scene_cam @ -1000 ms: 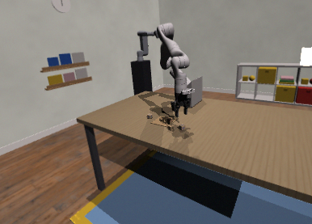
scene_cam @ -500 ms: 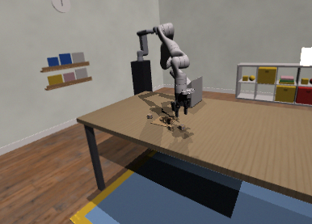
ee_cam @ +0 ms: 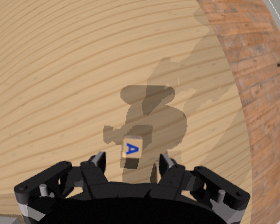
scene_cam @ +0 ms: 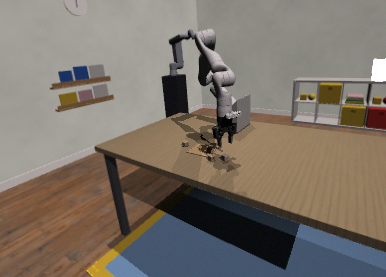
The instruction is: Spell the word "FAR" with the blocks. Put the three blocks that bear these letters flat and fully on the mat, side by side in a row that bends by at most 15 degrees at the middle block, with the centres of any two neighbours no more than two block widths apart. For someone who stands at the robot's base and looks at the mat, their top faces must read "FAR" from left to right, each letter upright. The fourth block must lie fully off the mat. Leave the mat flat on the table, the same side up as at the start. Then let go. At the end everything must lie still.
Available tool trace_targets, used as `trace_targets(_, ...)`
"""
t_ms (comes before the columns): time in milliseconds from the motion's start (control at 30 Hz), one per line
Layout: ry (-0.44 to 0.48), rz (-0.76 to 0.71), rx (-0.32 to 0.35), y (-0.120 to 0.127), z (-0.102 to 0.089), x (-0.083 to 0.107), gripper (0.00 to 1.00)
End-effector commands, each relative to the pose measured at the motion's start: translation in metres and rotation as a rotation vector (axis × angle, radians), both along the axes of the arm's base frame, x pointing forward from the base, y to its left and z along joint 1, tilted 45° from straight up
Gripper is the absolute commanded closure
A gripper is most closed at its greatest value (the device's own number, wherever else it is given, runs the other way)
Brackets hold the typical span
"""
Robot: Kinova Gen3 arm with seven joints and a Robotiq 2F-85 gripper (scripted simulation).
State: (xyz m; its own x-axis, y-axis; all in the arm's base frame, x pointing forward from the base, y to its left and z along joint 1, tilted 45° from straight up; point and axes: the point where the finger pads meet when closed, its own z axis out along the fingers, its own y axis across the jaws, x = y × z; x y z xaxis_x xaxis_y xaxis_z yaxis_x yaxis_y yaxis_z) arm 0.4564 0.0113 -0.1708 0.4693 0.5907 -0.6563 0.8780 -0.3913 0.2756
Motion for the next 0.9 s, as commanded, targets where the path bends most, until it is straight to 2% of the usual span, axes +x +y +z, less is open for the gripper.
trace_targets(0,-0.004,-0.009,0.001,-0.005,-0.005,-0.002,0.33)
trace_targets(867,-0.005,-0.009,0.002,-0.027,-0.028,-0.004,0.33)
